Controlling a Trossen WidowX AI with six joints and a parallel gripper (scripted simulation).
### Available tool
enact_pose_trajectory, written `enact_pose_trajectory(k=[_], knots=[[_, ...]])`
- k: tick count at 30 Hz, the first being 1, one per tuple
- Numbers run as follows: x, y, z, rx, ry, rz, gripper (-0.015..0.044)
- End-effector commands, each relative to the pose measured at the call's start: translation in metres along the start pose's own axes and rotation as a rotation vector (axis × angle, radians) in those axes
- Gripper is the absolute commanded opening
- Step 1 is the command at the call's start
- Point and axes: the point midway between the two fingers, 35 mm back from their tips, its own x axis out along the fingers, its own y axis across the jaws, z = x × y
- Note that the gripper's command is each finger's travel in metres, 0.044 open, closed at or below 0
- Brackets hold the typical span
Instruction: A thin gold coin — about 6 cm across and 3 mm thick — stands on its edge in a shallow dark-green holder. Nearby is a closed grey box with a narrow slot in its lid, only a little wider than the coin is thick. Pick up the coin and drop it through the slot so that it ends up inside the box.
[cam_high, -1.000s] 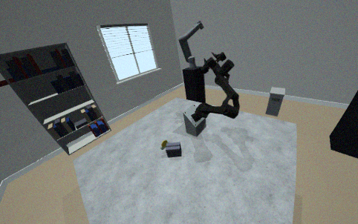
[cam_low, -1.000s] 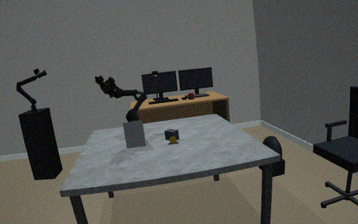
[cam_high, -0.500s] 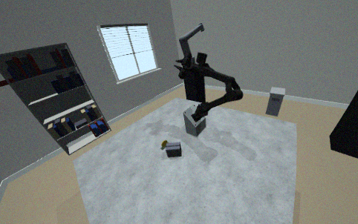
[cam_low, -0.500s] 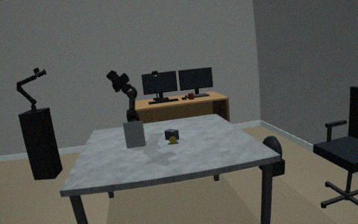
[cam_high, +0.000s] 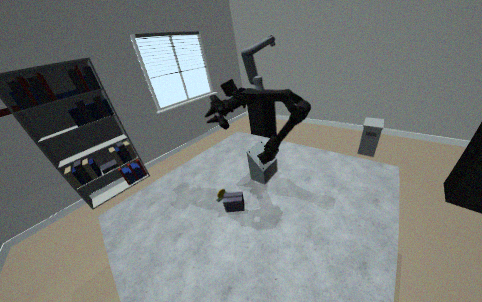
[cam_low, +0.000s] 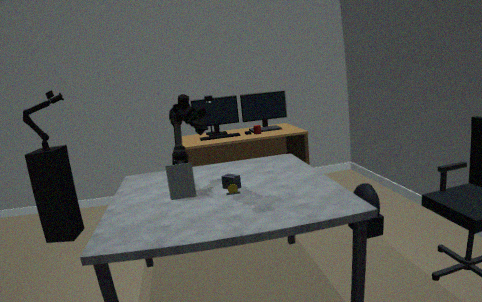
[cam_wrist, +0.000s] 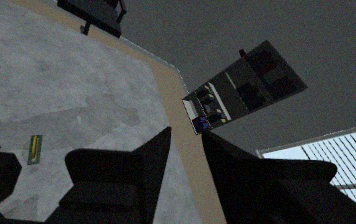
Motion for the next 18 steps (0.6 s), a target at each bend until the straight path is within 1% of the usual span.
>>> enact_pose_trajectory(k=[1,4,9,15,17,18], knots=[[0.042,0.053,0.003,-0.007,0.102,0.202,0.0161],[0.062,0.088,0.003,-0.011,0.176,0.323,0.0161],[0.091,0.17,-0.011,-0.016,0.391,0.583,0.0161],[0.098,0.263,-0.043,-0.039,0.72,0.832,0.0161],[0.098,0.281,-0.051,-0.047,0.799,0.873,0.0161],[0.097,0.284,-0.052,-0.048,0.809,0.878,0.0161]])
